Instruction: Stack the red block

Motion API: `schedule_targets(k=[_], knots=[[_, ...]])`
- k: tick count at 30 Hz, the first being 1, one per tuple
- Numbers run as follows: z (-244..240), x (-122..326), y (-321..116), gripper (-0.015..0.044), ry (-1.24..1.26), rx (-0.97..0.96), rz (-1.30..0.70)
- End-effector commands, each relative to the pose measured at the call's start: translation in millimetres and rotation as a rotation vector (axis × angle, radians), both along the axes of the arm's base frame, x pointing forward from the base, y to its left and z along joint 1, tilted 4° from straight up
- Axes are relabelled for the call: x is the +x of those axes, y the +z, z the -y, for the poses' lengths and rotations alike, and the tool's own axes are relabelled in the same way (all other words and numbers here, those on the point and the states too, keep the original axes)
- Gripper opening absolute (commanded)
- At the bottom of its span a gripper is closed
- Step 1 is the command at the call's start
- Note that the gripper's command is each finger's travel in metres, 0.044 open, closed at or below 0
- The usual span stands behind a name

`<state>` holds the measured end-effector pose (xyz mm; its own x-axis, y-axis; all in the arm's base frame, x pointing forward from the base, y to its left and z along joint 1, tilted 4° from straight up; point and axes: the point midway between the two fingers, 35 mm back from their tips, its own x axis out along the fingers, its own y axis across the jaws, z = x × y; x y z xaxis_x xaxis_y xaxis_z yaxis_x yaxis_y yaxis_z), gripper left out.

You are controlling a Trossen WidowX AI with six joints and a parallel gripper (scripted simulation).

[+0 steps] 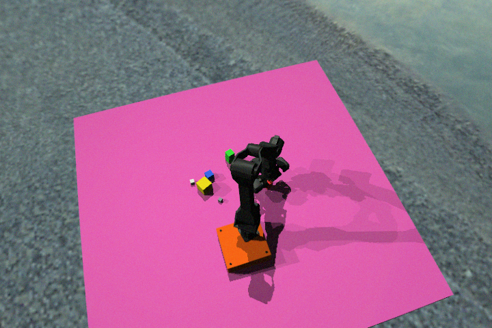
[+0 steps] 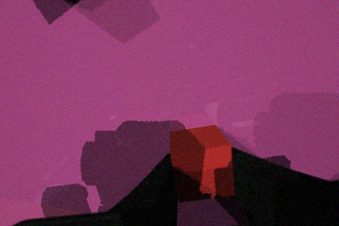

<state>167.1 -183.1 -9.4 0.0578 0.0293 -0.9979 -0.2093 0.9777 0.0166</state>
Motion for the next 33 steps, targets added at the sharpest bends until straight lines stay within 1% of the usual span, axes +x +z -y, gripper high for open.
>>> schedule_targets(k=[1, 4, 5, 24, 27, 33], knots=[[-1, 0, 0, 0.0091, -0.005, 0.007, 0.002], [-1, 0, 5, 0.0012, -0.005, 0.007, 0.002], [0, 0, 9, 0.0, -0.005, 0.007, 0.002], [5, -6, 110, 0.0, -0.005, 0.006, 0.002], [5, -7, 117, 0.0, -0.005, 0.006, 0.002], [6, -7, 117, 0.0, -0.005, 0.006, 0.002]])
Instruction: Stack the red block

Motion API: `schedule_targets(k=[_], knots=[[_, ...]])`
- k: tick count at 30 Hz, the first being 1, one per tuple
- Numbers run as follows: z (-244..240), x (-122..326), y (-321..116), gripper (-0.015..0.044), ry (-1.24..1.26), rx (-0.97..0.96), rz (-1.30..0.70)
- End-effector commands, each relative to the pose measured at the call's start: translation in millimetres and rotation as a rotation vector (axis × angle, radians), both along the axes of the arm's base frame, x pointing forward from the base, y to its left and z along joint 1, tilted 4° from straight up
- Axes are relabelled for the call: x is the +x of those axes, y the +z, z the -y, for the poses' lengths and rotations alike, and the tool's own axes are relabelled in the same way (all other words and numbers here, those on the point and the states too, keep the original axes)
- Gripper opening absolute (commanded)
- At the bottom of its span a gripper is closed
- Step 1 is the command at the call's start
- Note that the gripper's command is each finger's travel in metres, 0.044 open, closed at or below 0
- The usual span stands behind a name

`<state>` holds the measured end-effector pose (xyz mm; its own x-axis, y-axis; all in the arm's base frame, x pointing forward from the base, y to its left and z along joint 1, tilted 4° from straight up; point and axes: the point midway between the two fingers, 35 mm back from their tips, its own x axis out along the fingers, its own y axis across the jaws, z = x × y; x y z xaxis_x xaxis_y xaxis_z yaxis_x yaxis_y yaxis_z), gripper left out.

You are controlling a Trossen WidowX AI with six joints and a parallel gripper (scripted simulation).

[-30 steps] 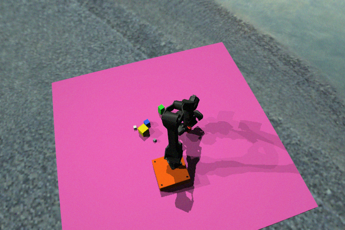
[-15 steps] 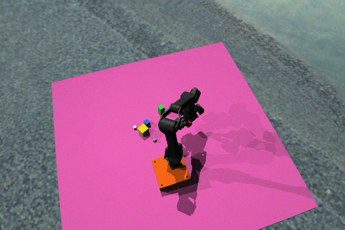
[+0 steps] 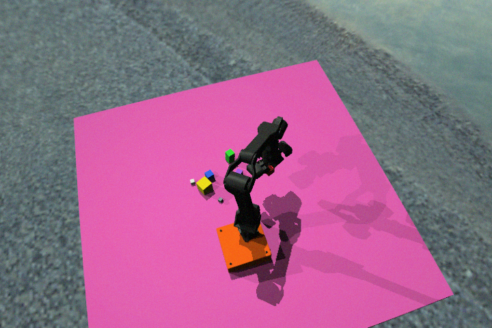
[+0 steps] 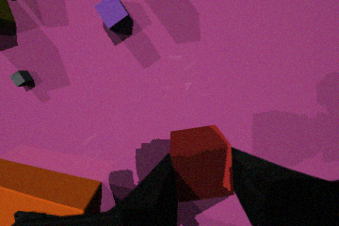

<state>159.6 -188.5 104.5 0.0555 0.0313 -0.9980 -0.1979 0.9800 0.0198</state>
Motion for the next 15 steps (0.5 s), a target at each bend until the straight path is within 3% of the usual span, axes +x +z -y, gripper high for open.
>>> schedule_targets(k=[1, 15], knots=[[0, 1, 3, 0.0, 0.006, 0.003, 0.004], [-10, 79, 16, 0.0, 0.006, 0.002, 0.009]])
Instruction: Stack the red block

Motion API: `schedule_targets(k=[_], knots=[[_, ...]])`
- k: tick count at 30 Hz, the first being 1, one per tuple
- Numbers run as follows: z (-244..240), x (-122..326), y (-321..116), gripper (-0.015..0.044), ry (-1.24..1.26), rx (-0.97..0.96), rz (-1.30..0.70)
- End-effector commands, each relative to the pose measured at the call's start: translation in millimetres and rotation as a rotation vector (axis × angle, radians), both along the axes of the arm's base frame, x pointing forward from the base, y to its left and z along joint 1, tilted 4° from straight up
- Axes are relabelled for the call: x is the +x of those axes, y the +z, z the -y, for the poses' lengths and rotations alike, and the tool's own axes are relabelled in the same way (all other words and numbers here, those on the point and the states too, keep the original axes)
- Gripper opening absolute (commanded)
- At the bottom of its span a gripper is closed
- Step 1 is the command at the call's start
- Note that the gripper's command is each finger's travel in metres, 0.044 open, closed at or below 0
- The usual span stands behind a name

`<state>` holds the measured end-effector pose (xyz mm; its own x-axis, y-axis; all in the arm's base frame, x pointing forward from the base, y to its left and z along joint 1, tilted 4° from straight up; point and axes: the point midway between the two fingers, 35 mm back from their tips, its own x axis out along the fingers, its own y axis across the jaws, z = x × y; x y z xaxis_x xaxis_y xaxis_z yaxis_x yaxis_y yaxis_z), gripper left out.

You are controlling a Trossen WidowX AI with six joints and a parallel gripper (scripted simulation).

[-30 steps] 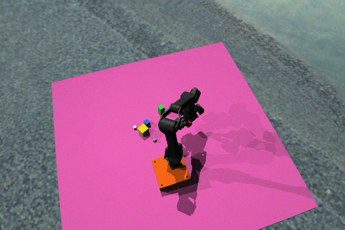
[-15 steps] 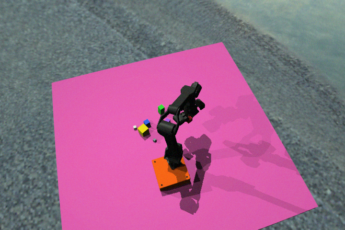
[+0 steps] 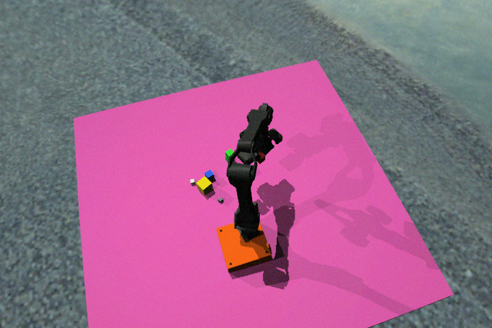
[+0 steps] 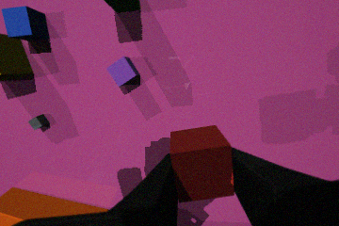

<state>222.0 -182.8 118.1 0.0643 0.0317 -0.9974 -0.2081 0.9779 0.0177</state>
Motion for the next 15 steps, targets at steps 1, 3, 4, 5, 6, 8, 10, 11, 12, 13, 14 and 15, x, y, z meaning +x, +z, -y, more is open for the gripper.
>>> schedule_targets(k=[1, 3, 4, 5, 6, 8, 10, 11, 12, 13, 14, 15], knots=[[-6, 22, 3, 0.0, -0.004, 0.003, 0.001], [-10, 34, 4, 0.0, -0.004, 0.003, 0.002], [-12, 40, 5, 0.0, -0.004, 0.003, 0.002], [-15, 46, 5, 0.0, -0.004, 0.003, 0.003], [-17, 51, 6, 0.0, -0.004, 0.004, 0.004], [-24, 62, 6, 0.0, -0.004, 0.004, 0.005], [-30, 72, 7, 0.0, -0.004, 0.005, 0.006], [-34, 77, 7, 0.0, -0.004, 0.006, 0.006], [-37, 82, 7, 0.0, -0.004, 0.006, 0.007], [-41, 87, 7, 0.0, -0.004, 0.006, 0.007], [-45, 92, 7, 0.0, -0.004, 0.007, 0.008], [-49, 97, 7, 0.0, -0.004, 0.008, 0.009]])
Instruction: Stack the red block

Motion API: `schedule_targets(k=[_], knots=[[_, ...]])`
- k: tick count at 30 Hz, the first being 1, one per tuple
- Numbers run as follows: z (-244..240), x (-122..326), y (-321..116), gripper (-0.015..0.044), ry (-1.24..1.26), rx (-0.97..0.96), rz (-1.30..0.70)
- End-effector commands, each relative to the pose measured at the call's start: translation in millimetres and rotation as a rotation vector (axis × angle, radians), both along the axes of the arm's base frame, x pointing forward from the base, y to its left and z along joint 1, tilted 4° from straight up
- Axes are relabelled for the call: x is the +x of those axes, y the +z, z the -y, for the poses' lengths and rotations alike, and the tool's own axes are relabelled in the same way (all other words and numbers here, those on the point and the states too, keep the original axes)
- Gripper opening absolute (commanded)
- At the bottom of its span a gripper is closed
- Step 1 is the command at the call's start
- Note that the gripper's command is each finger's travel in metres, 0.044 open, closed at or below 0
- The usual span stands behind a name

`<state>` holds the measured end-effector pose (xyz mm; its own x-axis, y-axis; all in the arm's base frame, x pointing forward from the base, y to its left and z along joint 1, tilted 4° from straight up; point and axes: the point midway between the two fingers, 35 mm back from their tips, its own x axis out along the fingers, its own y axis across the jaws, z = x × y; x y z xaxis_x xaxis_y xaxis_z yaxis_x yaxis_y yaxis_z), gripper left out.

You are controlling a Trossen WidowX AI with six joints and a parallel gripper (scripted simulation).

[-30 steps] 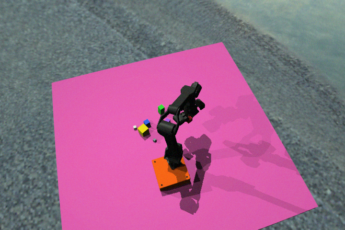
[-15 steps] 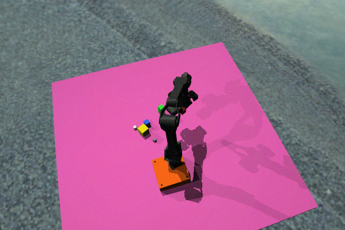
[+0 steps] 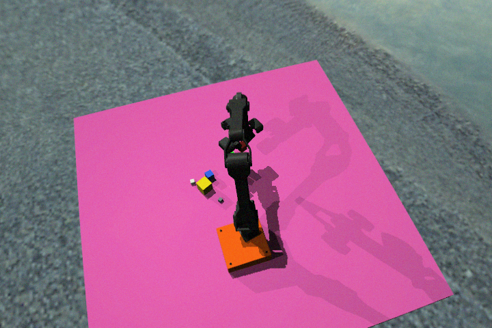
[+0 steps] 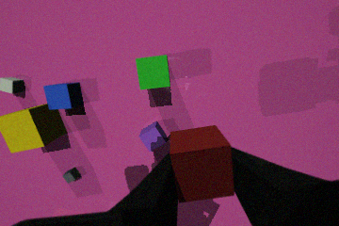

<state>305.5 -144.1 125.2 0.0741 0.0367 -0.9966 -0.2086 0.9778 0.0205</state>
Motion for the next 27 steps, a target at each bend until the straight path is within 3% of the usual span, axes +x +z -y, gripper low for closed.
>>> schedule_targets(k=[1, 7, 27], knots=[[-14, 19, 0, 0.0, -0.004, 0.003, -0.001], [-38, 44, 0, 0.0, -0.004, 0.007, 0.002], [-40, 50, -51, 0.0, -0.004, 0.007, 0.003]])
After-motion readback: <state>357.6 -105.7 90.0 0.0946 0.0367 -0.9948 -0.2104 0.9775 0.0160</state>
